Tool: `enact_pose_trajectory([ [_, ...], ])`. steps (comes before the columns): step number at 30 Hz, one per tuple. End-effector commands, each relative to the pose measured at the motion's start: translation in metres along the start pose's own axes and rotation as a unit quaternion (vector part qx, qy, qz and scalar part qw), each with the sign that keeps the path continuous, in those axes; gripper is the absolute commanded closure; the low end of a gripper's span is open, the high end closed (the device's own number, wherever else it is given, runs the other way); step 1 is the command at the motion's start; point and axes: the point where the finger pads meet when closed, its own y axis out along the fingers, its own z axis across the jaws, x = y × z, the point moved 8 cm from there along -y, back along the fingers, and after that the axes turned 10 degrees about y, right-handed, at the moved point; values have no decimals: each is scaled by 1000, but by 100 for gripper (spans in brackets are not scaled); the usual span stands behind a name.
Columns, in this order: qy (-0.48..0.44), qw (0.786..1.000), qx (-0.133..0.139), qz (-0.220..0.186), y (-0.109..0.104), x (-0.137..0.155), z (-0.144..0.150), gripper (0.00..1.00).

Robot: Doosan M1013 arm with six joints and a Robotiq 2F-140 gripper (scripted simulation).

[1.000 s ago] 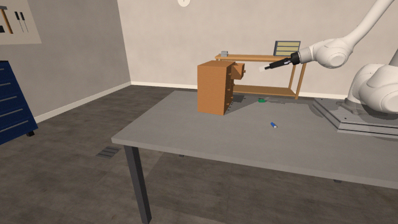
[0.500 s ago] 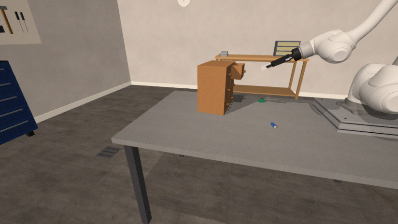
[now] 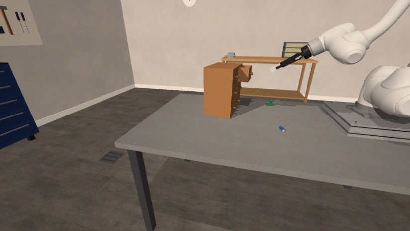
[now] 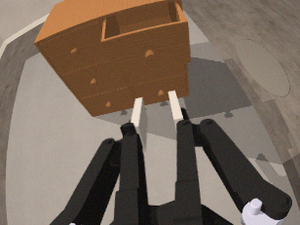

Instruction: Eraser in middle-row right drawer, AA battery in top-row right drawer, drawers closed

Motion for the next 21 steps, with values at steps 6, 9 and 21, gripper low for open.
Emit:
enact_pose_trajectory([
  [6,0,1000,-9,-20,-3,-4,1,80],
  [9,0,1000,-10,-24,-4,-5,0,80],
  [21,0,999,-3,-37,-7,-8,1,80],
])
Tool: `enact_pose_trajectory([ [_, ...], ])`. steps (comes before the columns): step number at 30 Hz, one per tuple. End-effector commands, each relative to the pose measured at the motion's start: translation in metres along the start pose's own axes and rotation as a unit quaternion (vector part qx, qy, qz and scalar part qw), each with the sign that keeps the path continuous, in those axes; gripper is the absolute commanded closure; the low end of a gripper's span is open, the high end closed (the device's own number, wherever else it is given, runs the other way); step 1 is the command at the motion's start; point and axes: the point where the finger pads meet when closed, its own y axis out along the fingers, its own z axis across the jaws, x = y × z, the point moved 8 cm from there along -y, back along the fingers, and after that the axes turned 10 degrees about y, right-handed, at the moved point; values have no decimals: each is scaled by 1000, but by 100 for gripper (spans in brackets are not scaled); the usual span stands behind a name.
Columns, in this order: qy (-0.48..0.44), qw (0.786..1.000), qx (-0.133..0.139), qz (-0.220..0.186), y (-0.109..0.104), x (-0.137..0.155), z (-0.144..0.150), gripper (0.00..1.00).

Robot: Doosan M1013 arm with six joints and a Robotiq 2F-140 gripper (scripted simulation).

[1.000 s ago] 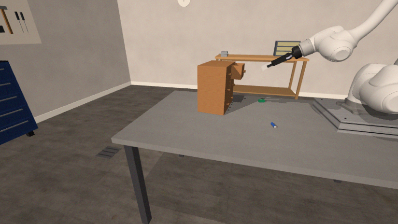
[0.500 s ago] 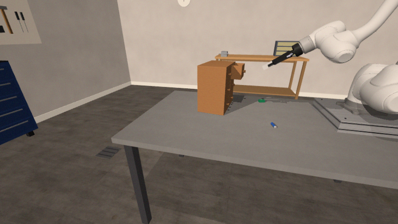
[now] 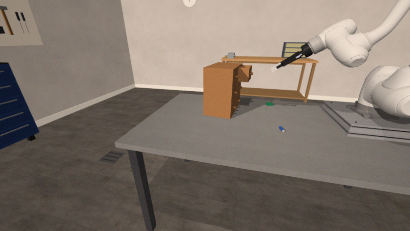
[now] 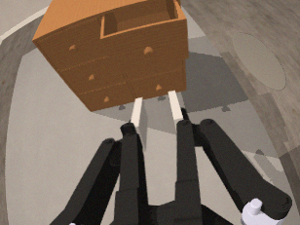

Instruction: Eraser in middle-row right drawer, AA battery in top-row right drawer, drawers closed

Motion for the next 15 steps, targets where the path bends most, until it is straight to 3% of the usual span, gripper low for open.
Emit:
enact_pose_trajectory([
  [1,0,1000,-12,-18,-2,-4,5,80],
  [15,0,999,-9,-41,-7,-9,4,80],
])
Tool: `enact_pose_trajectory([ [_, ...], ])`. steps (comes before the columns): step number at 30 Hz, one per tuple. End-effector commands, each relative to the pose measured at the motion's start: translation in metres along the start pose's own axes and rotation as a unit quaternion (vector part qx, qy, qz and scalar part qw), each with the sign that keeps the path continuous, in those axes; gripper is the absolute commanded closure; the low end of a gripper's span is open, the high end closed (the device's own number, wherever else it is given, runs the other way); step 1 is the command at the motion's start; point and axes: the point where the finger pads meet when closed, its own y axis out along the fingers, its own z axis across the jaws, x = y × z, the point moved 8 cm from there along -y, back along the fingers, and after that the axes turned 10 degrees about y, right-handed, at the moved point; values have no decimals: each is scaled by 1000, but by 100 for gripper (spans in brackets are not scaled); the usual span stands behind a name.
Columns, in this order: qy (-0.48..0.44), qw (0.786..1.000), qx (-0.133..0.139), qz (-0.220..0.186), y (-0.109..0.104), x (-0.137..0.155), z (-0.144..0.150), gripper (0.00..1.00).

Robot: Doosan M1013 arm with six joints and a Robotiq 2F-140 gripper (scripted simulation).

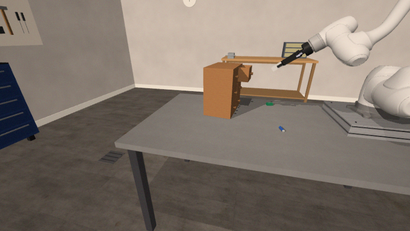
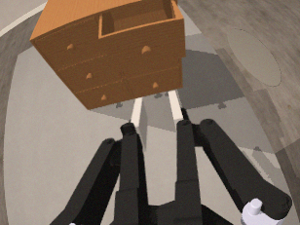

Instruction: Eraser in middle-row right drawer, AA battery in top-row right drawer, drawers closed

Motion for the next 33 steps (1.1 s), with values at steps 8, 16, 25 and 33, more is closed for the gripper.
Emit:
enact_pose_trajectory([
  [8,-1,997,-13,-78,-12,-14,5,80],
  [16,-4,987,2,-161,-28,-30,3,80],
  [25,-7,961,23,-275,-48,-51,1,80],
  [33,-8,940,35,-338,-57,-62,-1,80],
])
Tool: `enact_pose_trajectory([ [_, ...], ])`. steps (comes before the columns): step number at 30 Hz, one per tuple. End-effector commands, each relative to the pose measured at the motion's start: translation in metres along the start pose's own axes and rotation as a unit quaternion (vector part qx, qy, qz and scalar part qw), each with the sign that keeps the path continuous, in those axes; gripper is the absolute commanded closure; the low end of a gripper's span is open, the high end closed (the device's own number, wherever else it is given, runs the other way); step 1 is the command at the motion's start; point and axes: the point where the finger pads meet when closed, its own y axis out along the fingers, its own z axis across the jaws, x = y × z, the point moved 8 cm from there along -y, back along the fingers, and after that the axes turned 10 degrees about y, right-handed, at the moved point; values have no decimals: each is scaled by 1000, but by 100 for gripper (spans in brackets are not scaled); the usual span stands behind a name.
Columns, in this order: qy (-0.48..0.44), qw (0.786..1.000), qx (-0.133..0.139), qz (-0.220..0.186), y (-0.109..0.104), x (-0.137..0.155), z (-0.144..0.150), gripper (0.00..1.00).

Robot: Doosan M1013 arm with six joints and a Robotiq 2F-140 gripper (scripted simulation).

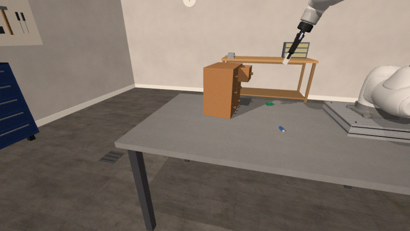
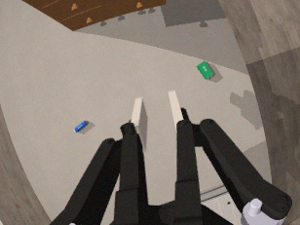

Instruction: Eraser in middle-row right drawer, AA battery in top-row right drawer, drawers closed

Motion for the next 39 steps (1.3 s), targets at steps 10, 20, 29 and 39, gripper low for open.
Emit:
enact_pose_trajectory([
  [10,-6,991,7,-133,-18,-11,8,80],
  [20,-7,986,13,-164,-23,-13,8,80],
  [29,-7,985,14,-174,-25,-13,8,80],
  [39,-7,985,14,-174,-25,-13,8,80],
])
